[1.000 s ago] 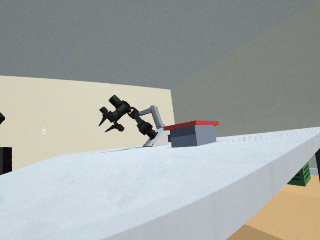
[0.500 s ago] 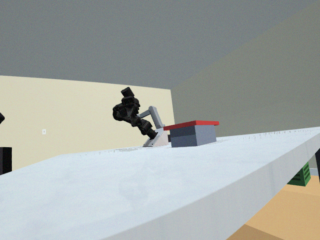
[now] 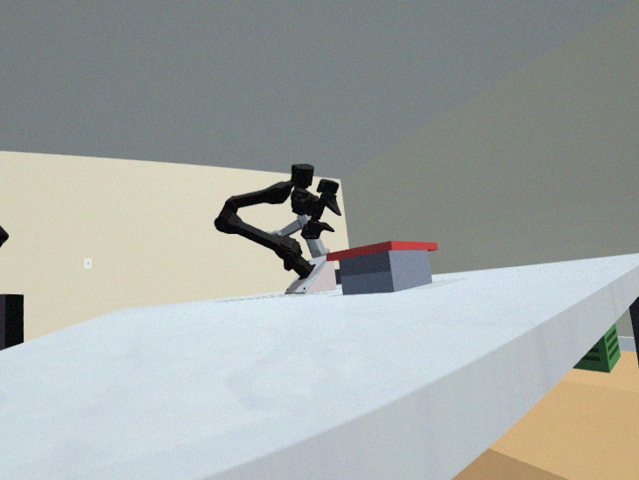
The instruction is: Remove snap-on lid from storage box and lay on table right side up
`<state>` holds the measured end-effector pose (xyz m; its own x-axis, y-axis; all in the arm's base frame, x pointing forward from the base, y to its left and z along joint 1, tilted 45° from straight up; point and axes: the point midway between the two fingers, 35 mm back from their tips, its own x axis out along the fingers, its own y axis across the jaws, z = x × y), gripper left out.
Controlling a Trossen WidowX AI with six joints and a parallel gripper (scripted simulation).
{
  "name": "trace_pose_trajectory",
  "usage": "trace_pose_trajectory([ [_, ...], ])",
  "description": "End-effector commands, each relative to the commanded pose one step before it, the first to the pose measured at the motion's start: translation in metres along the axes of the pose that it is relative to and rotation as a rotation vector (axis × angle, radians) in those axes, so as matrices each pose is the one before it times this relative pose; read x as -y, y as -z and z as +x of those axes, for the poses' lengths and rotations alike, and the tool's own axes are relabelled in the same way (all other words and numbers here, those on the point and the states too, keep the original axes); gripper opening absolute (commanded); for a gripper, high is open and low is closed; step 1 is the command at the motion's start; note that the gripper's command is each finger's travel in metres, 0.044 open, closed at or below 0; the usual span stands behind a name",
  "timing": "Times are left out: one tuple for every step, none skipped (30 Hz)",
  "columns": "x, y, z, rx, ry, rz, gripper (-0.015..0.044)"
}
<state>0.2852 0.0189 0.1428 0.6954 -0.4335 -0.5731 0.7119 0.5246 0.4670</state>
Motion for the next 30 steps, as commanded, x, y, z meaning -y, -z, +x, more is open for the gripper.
trace_pose_trajectory([
  [-0.00371,0.01417,-0.00219,-0.03936,-0.00332,-0.0518,0.0235],
  [0.00000,0.00000,0.00000,0.00000,0.00000,0.0000,0.0235],
  [0.00000,0.00000,0.00000,0.00000,0.00000,0.0000,0.0235],
  [0.00000,0.00000,0.00000,0.00000,0.00000,0.0000,0.0235],
  [0.00017,-0.00215,-0.00032,0.00756,0.00020,0.0090,0.0235],
  [0.00016,-0.00216,-0.00032,0.00756,0.00019,0.0090,0.0235],
  [-0.00013,0.00216,0.00028,-0.00755,-0.00020,-0.0090,0.0235],
  [-0.00013,0.00216,0.00029,-0.00755,-0.00021,-0.0090,0.0235],
  [0.00141,0.00002,0.00150,-0.00036,0.00037,0.0002,0.0235],
  [0.00429,0.00003,0.00443,-0.00092,0.00092,0.0005,0.0235],
  [0.00730,-0.00003,0.00710,-0.00098,0.00094,0.0005,0.0235],
  [0.00943,-0.00015,0.00838,-0.00020,0.00021,0.0002,0.0235],
  [0.00971,-0.00025,0.00776,0.00101,-0.00078,-0.0003,0.0235],
  [0.00793,-0.00024,0.00571,0.00170,-0.00126,-0.0007,0.0235],
  [0.00483,-0.00015,0.00321,0.00141,-0.00100,-0.0006,0.0235],
  [0.00162,-0.00005,0.00103,0.00054,-0.00037,-0.0002,0.0235],
  [0.00000,0.00000,0.00000,0.00000,0.00000,0.0000,0.0235],
  [0.00000,0.00000,0.00000,0.00000,0.00000,0.0000,0.0235],
  [-0.00005,0.00001,0.00026,-0.00003,0.00002,0.0000,0.0235],
  [-0.00001,-0.00004,0.00052,0.00010,0.00040,-0.0001,0.0235],
  [-0.00003,0.00003,0.00079,-0.00028,0.00042,0.0004,0.0235],
  [-0.00020,0.00003,0.00099,-0.00010,0.00006,0.0001,0.0235],
  [-0.00024,0.00003,0.00125,-0.00011,0.00007,0.0001,0.0235],
  [-0.00026,0.00003,0.00145,-0.00012,0.00008,0.0001,0.0235],
  [-0.00027,0.00003,0.00154,-0.00012,0.00007,0.0001,0.0235],
  [-0.00026,0.00003,0.00156,-0.00011,0.00006,0.0001,0.0235],
  [-0.00024,0.00003,0.00157,-0.00010,0.00006,0.0001,0.0235],
  [-0.00023,0.00002,0.00157,-0.00009,0.00005,0.0001,0.0235],
  [-0.00020,0.00007,0.00159,-0.00032,0.00012,0.0003,0.0235],
  [-0.00020,0.00002,0.00158,-0.00006,0.00002,0.0001,0.0235],
])
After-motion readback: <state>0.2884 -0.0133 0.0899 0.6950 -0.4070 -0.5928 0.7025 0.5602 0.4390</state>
